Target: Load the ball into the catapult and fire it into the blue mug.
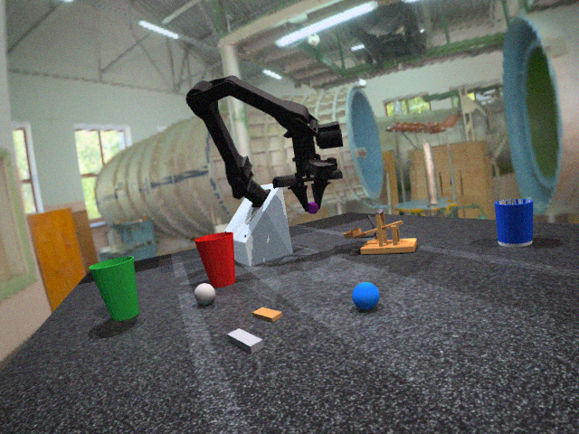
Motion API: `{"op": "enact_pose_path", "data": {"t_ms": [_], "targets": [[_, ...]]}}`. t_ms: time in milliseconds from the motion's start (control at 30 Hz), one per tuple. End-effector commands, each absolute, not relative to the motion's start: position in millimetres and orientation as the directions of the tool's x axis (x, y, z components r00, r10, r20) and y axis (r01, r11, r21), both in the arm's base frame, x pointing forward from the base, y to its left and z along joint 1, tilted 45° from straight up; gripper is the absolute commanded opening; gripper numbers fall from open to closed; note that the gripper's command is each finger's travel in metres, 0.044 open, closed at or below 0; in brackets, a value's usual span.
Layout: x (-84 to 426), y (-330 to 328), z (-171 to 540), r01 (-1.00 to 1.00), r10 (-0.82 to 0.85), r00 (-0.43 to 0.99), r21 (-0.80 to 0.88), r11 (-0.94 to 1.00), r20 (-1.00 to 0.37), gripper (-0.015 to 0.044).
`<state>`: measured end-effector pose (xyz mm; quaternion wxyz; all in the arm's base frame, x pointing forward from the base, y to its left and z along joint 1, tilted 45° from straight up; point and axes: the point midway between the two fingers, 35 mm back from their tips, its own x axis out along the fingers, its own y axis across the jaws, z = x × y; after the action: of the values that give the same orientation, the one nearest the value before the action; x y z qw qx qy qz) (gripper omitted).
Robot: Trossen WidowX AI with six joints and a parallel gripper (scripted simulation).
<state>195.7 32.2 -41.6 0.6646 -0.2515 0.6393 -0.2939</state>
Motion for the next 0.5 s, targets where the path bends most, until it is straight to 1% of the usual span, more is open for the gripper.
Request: {"op": "enact_pose_path", "data": {"t_ms": [0,467], "targets": [[202.9,39.3,-45.7,0.027,-0.715,-0.010,-0.715,0.699,-0.699,0.0000],[225.3,57.0,-72.6,-0.184,-0.746,-0.113,-0.724,0.664,-0.656,0.0000]]}}
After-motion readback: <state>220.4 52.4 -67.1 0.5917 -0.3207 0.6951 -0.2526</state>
